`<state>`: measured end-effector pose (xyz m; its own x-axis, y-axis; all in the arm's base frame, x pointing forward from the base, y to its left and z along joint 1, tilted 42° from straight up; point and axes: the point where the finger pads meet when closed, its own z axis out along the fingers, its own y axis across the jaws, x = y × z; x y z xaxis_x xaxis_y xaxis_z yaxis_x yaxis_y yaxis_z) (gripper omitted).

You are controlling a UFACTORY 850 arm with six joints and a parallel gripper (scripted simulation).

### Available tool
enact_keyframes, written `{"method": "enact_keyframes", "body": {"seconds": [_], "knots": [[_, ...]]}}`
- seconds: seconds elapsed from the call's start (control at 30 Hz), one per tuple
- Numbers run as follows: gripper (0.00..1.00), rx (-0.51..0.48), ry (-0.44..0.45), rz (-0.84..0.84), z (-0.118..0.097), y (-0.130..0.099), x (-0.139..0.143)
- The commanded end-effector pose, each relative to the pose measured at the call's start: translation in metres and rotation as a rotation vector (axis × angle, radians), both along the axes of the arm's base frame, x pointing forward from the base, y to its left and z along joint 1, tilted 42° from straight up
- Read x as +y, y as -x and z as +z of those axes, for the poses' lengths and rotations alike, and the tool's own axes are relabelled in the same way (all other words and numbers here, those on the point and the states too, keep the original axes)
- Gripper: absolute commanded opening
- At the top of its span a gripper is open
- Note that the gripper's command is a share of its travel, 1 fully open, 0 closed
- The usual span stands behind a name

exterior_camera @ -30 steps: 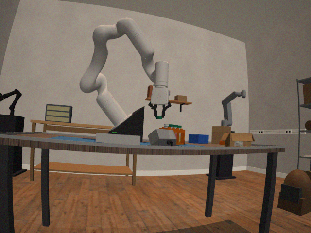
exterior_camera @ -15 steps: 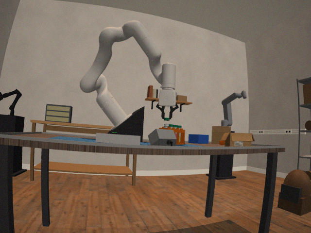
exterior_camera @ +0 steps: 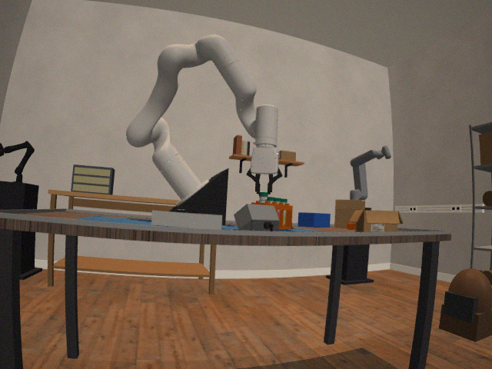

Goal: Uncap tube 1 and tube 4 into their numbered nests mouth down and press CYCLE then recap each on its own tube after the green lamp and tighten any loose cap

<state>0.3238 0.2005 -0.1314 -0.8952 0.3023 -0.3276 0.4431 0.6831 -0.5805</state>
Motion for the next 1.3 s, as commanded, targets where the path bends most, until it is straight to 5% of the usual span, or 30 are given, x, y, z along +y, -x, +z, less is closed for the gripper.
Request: {"method": "enact_keyframes", "body": {"seconds": [0.0,1.03,1.07,1.27], "knots": [[0.0,-0.001,-0.001,0.0,-0.0002,-0.0005,0.0005],[0.0,-0.001,-0.001,0.0,-0.0073,-0.001,-0.0059],[0.46,-0.001,-0.001,0.0,-0.0073,-0.001,-0.0059],[0.46,-0.001,-0.001,0.0,-0.0072,-0.001,-0.0058]]}}
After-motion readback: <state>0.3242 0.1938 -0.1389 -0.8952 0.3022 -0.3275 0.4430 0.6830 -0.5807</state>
